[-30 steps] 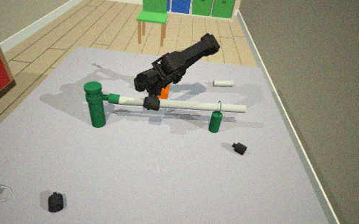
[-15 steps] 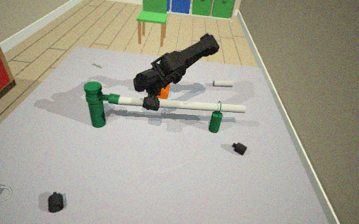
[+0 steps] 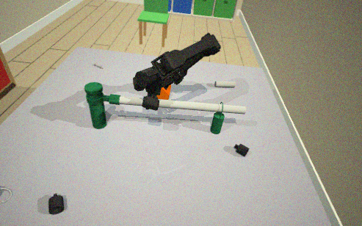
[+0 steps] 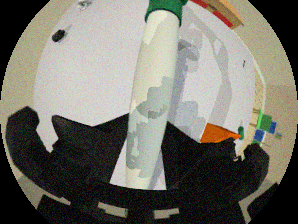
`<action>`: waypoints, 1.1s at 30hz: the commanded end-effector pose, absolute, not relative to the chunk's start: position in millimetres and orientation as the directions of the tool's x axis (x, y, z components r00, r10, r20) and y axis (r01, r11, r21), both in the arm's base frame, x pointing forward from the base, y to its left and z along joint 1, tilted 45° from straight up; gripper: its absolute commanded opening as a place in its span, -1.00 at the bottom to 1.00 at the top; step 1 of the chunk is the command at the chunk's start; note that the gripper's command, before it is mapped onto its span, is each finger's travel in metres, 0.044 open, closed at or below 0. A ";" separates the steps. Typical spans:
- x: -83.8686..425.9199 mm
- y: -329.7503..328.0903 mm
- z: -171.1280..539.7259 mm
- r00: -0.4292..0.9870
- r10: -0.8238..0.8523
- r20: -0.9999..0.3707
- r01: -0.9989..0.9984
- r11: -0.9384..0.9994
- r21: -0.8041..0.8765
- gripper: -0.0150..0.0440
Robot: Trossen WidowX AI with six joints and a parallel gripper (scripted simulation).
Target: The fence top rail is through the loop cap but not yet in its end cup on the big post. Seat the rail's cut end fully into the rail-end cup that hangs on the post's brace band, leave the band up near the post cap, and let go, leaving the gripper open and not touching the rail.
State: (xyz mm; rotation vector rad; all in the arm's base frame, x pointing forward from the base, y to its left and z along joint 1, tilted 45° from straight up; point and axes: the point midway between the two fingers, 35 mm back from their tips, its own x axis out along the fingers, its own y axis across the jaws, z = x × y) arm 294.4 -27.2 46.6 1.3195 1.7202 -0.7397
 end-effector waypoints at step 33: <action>298.1 -44.7 31.4 -0.109 0.476 -0.873 0.962 0.270 0.028 -0.49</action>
